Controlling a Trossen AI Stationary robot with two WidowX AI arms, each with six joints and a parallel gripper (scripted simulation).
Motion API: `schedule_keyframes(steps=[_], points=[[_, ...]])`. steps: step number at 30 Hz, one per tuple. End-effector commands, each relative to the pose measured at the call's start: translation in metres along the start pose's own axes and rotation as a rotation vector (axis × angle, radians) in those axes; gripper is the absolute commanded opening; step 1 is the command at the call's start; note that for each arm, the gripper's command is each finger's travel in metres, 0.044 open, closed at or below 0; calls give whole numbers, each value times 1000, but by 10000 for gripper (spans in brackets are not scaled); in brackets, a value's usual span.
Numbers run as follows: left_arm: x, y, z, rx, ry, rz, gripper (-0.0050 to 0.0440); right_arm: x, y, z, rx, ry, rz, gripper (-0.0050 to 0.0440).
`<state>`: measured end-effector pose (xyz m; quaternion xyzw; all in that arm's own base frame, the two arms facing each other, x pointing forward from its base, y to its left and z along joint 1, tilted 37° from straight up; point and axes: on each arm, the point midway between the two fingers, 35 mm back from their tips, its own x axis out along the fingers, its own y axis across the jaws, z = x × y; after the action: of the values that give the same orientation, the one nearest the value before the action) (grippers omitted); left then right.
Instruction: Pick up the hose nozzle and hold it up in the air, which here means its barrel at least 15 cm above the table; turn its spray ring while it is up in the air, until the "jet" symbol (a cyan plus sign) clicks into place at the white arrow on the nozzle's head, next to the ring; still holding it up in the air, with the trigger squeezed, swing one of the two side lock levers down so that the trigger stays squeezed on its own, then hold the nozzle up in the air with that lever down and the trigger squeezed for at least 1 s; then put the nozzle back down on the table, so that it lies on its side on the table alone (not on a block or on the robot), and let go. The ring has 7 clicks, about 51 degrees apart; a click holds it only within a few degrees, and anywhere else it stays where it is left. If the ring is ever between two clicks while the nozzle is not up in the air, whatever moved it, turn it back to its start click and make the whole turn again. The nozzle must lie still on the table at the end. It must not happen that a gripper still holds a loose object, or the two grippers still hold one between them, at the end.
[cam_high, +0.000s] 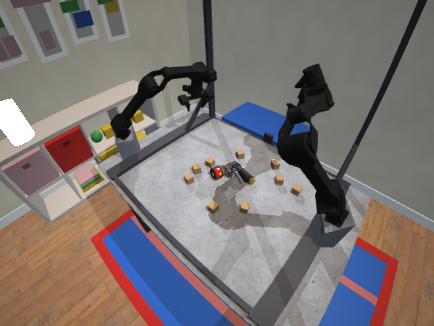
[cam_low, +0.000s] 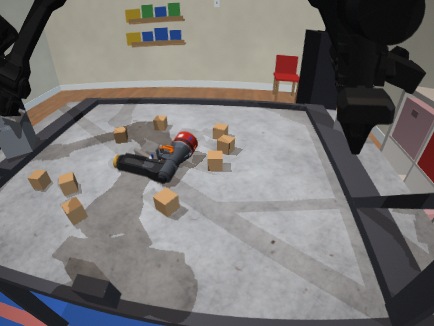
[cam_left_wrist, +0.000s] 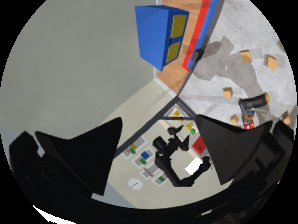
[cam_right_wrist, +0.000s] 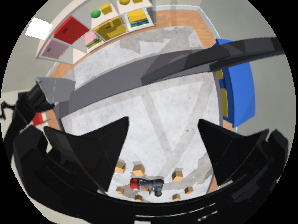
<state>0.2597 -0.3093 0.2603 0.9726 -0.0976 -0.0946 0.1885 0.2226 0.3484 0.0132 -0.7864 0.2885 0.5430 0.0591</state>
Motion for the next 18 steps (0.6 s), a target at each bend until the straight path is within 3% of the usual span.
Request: schedule_keyframes(steps=[1, 18], points=[[3, -5, -11, -68, 11, 0, 401, -10, 0, -16, 78, -26, -43, 396], [18, -35, -33, -366, 22, -16, 401, -19, 2, -67, 401, -115, -168, 396]])
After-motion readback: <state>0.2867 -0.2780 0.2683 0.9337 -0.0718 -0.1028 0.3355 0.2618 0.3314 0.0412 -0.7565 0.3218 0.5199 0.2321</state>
